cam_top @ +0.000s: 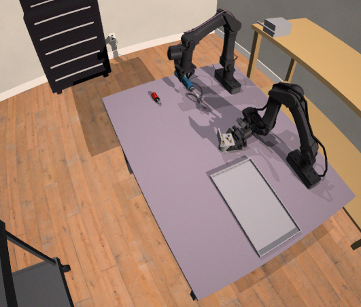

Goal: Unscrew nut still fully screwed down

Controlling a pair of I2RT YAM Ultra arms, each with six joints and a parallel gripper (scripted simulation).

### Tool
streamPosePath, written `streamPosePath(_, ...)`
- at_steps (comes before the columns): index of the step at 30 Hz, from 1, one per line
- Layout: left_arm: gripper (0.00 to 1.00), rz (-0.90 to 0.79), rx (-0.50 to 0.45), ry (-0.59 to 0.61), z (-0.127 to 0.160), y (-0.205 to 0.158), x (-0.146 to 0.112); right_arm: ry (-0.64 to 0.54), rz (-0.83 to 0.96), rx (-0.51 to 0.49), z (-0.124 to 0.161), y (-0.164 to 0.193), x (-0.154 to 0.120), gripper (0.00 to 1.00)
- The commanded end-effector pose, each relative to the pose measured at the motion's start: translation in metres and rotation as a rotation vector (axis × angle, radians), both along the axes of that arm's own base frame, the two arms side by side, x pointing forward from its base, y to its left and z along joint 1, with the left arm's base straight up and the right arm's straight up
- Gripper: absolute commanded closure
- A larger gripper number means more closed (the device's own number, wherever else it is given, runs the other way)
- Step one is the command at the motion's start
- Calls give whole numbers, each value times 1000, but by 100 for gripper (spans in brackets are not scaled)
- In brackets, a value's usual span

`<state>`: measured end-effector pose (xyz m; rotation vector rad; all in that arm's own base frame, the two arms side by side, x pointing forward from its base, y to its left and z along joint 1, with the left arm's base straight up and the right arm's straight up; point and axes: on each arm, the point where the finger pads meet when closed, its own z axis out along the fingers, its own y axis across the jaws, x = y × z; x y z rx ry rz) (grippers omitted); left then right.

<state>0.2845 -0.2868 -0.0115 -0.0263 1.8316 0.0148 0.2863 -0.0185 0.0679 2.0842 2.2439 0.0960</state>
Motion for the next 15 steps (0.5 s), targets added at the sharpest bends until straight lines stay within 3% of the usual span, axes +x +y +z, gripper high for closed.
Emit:
streamPosePath(1, 41, 2, 2, -4, 2, 0, 0, -60, -16, -5, 22, 0, 12, 58)
streamPosePath(13, 41, 2, 2, -4, 2, 0, 0, 97, -233, 13, 15, -25, -17, 58)
streamPosePath(15, 41, 2, 2, -4, 2, 0, 0, 71, -233, 12, 21, -25, -16, 58)
